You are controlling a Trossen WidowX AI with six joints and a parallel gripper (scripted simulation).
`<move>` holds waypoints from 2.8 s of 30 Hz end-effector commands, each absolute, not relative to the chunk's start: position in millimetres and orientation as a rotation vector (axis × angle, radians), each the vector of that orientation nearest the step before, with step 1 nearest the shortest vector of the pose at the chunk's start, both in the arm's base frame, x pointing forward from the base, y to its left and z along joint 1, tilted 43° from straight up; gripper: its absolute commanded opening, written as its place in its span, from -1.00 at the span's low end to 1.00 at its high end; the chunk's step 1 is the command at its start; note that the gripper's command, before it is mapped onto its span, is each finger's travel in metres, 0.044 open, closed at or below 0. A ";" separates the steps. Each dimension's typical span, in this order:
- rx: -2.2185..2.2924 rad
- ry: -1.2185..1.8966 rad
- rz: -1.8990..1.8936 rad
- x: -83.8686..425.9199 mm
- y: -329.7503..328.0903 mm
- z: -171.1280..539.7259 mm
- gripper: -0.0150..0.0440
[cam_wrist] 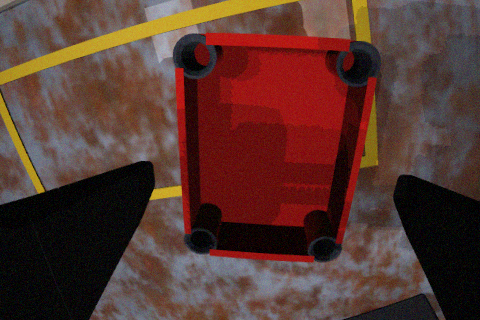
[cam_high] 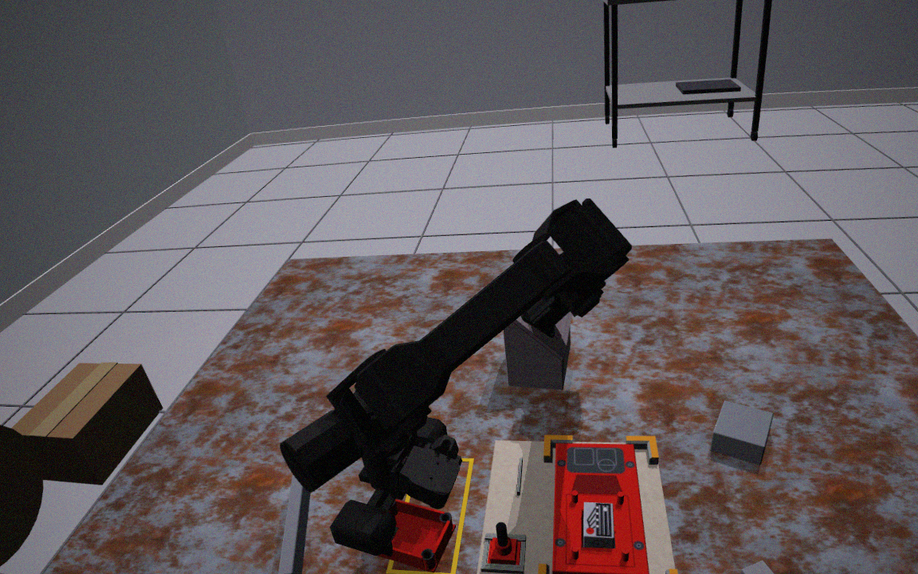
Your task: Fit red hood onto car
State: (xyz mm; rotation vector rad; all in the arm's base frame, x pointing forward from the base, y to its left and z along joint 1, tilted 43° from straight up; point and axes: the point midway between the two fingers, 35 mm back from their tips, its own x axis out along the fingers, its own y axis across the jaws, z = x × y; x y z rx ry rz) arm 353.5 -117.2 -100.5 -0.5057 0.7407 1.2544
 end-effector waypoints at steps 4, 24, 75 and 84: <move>-0.496 0.741 1.256 352.8 -112.8 -103.6 1.00; -0.495 0.740 1.256 354.1 -106.2 -110.8 1.00; -0.506 0.743 1.253 349.5 -138.3 -77.9 -0.49; -0.506 0.743 1.253 346.6 -152.7 -62.2 -0.49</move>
